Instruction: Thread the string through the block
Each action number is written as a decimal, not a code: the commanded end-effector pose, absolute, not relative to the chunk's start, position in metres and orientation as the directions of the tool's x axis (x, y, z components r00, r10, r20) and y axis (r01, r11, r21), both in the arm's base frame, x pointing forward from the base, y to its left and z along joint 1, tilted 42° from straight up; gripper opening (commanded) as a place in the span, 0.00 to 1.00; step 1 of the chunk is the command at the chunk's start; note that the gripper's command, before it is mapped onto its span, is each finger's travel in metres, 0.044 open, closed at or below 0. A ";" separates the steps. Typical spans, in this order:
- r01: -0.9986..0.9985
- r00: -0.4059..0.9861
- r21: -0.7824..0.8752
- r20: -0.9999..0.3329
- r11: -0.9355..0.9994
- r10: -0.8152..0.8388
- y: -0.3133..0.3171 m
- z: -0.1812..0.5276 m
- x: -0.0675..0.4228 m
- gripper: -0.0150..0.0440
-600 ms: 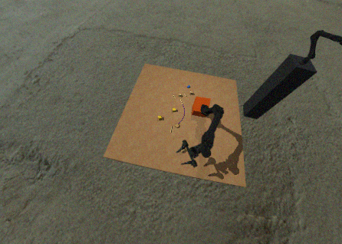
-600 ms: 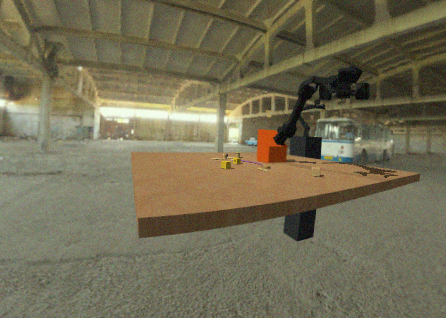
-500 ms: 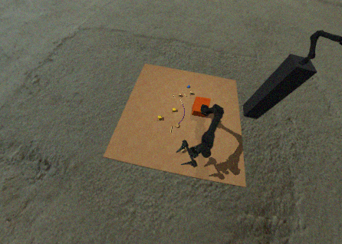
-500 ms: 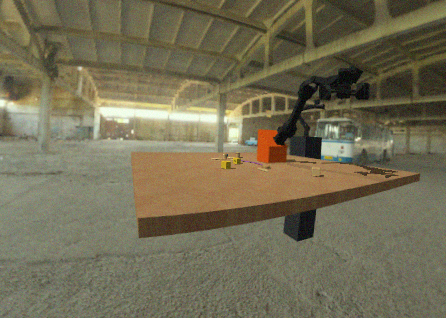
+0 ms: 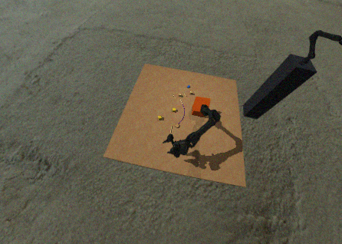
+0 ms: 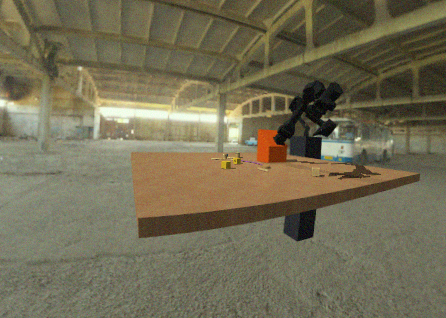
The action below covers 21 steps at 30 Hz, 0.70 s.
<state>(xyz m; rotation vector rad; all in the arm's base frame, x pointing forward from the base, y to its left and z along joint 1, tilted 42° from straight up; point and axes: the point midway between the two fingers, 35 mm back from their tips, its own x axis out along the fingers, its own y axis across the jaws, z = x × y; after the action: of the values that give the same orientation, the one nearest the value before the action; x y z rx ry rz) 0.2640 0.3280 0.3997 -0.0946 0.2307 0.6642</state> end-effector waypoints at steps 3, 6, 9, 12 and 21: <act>-0.686 0.707 -0.273 -0.469 0.675 0.529 0.311 0.310 0.317 1.00; -0.741 0.651 -0.351 -0.582 0.572 0.487 0.293 0.263 0.340 1.00; -0.804 0.578 -0.382 -0.683 0.456 0.447 0.270 0.217 0.358 1.00; -0.865 0.489 -0.368 -0.766 0.340 0.416 0.243 0.173 0.369 1.00; -0.989 0.138 -0.145 -0.889 0.016 0.437 0.143 0.051 0.364 1.00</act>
<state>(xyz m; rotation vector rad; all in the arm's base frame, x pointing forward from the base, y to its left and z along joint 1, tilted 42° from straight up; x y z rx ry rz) 0.3746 0.1771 0.0871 -0.9662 0.7408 1.1576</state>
